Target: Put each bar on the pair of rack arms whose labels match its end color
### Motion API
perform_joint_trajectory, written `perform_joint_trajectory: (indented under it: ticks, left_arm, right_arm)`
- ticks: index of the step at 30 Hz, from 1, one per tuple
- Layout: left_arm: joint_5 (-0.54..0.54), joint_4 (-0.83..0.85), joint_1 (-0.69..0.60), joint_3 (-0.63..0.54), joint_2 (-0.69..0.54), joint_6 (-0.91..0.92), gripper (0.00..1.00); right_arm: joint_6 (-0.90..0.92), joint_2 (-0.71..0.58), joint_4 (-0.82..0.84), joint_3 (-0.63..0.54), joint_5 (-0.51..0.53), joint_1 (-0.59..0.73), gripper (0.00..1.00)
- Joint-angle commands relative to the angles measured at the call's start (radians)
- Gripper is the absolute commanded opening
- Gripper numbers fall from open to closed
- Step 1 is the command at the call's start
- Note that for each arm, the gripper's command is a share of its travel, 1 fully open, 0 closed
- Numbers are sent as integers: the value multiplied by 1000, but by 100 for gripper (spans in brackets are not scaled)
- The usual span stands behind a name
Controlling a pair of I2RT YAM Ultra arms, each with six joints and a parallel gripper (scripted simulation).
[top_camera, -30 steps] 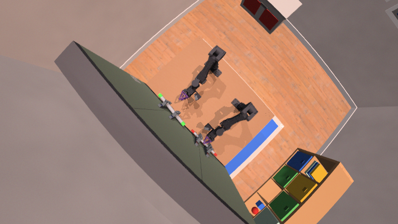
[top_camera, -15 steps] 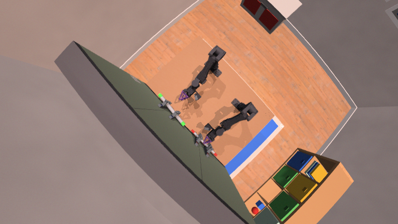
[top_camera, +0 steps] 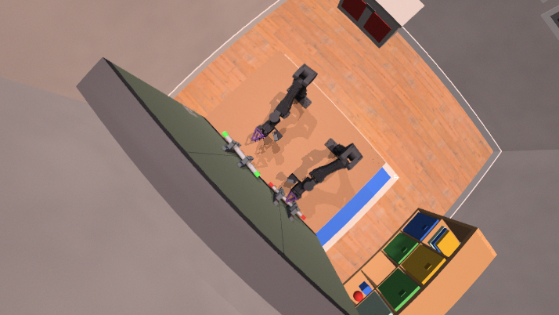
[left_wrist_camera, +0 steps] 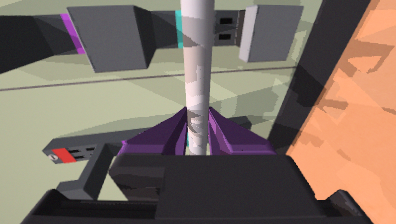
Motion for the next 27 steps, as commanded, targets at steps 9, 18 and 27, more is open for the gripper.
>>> perform_joint_trajectory:
  ticks: [9,18,27]
  left_arm:
    - [-10,59,-12,53,-68,-3,0]
    - [-17,50,-19,57,-73,-3,0]
    - [-20,50,-22,45,-83,-2,0]
  right_arm:
    - [13,-36,0,1,7,6,100]
    - [13,-36,0,1,7,6,100]
    - [13,-36,-2,1,7,6,100]
